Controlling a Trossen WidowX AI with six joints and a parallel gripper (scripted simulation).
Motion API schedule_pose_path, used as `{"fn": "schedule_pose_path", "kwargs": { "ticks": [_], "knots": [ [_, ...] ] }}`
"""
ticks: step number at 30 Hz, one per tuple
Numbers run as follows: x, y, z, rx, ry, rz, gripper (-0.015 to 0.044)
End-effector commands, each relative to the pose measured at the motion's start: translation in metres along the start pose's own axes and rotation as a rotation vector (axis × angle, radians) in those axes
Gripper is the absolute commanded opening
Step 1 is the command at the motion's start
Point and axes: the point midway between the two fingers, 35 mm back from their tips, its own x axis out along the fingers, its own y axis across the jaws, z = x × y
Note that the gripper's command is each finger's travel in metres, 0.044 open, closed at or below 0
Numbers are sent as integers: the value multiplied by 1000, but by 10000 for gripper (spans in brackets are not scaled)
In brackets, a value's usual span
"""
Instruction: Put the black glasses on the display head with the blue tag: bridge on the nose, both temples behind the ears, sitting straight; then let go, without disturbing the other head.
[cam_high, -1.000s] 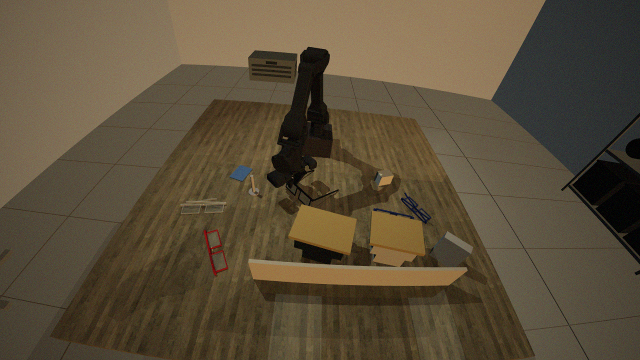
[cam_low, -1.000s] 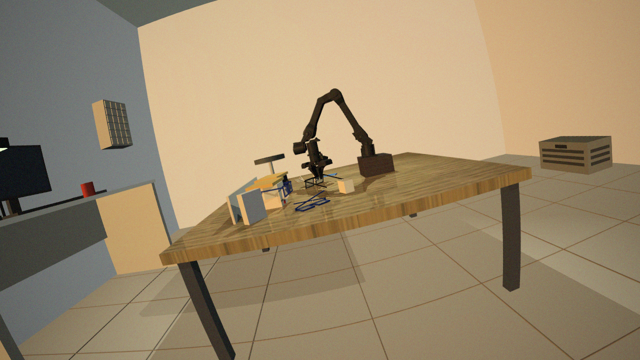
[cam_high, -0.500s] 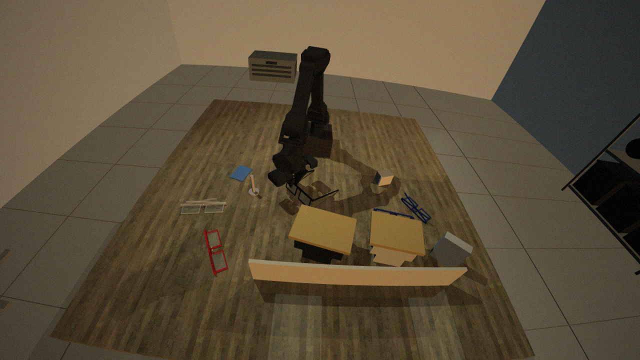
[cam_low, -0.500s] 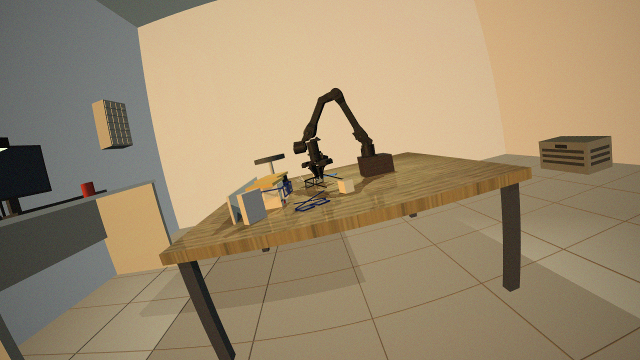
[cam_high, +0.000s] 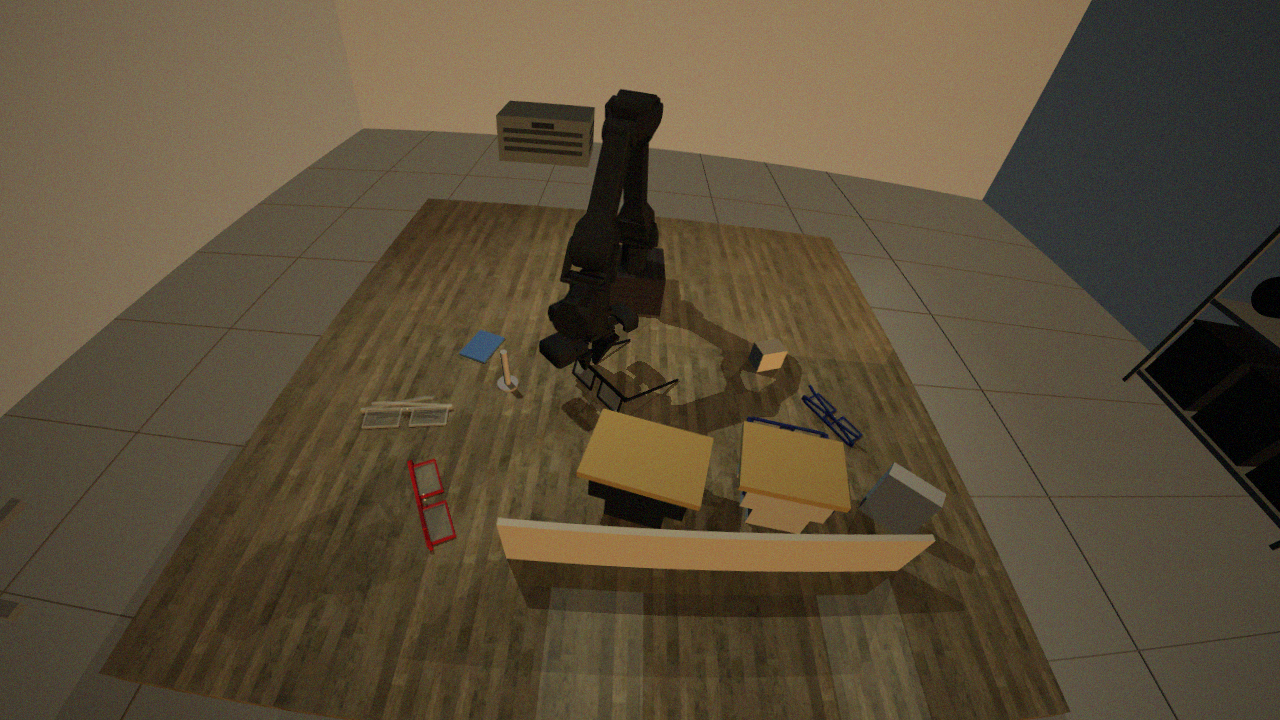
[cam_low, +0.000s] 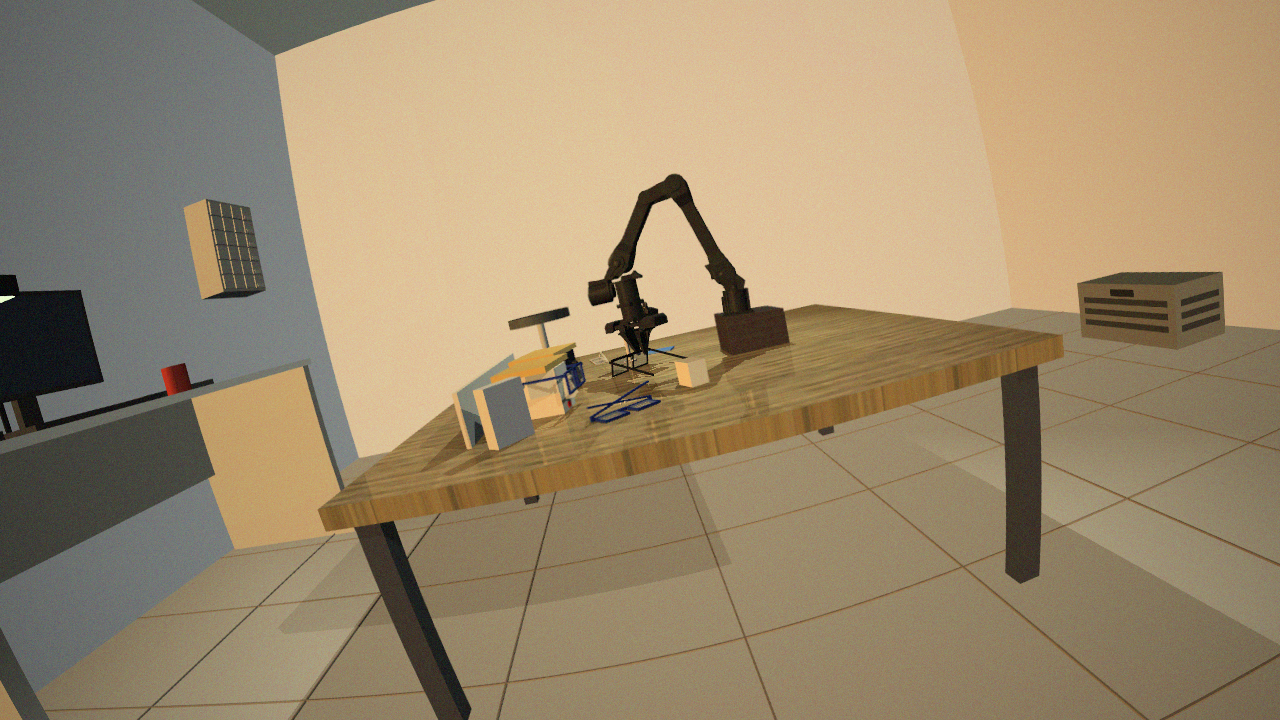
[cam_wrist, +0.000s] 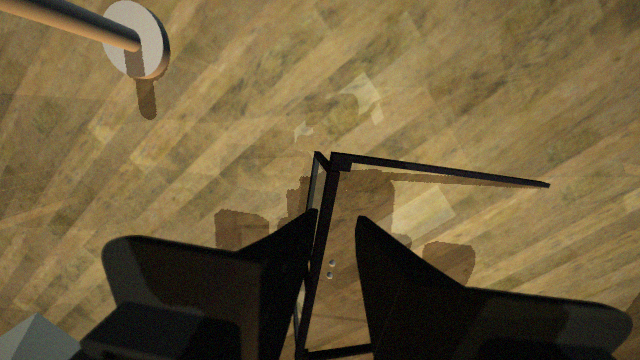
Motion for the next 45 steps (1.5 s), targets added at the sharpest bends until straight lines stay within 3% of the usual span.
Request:
{"fn": "schedule_pose_path", "kwargs": {
  "ticks": [1, 3, 8, 12, 23, 26, 45],
  "knots": [
    [-24, 7, -2, 7, 8, 6, 107],
    [-44, 11, -1, 7, 8, 7, 107],
    [-47, 11, -1, 7, 8, 7, 107],
    [-40, 11, -1, 13, 10, 14, 200],
    [-46, 2, 2, 30, 8, 6, 200],
    [-46, 2, 2, 30, 8, 6, 140],
    [-32, 3, 1, 30, 8, 6, 140]
  ]
}}
